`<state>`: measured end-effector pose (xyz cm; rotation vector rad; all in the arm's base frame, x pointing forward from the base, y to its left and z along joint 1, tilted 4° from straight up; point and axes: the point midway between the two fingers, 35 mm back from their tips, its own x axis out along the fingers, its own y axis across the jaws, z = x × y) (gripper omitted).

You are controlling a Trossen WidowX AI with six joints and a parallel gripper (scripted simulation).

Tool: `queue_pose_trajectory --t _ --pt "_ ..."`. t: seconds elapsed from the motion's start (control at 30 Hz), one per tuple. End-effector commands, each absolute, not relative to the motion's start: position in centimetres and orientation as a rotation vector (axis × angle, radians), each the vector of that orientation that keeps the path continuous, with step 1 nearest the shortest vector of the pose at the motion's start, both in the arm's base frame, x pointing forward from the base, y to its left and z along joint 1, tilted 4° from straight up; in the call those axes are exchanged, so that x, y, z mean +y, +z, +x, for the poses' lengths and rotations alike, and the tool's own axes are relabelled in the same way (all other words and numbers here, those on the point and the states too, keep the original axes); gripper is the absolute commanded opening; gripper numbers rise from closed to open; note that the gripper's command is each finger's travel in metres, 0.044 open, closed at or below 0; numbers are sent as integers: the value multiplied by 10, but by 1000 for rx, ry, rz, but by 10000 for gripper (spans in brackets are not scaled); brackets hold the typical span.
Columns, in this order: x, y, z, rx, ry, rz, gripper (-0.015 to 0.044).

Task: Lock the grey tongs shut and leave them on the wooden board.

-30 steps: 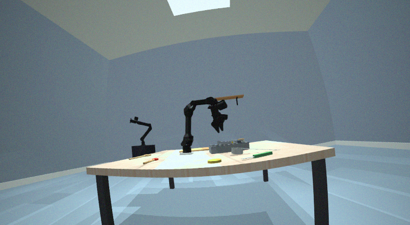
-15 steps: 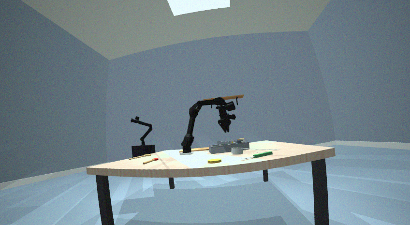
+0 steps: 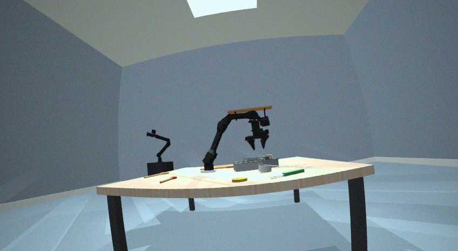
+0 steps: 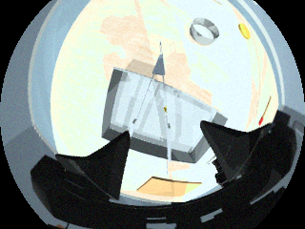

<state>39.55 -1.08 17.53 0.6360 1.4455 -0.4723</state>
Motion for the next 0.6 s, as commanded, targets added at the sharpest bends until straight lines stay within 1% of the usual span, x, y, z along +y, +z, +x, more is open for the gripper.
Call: queue_pose_trajectory --t 0.0,0.57 --pt "8 169 406 1420 -691 830 440" --pt "9 169 403 1420 -691 830 440"
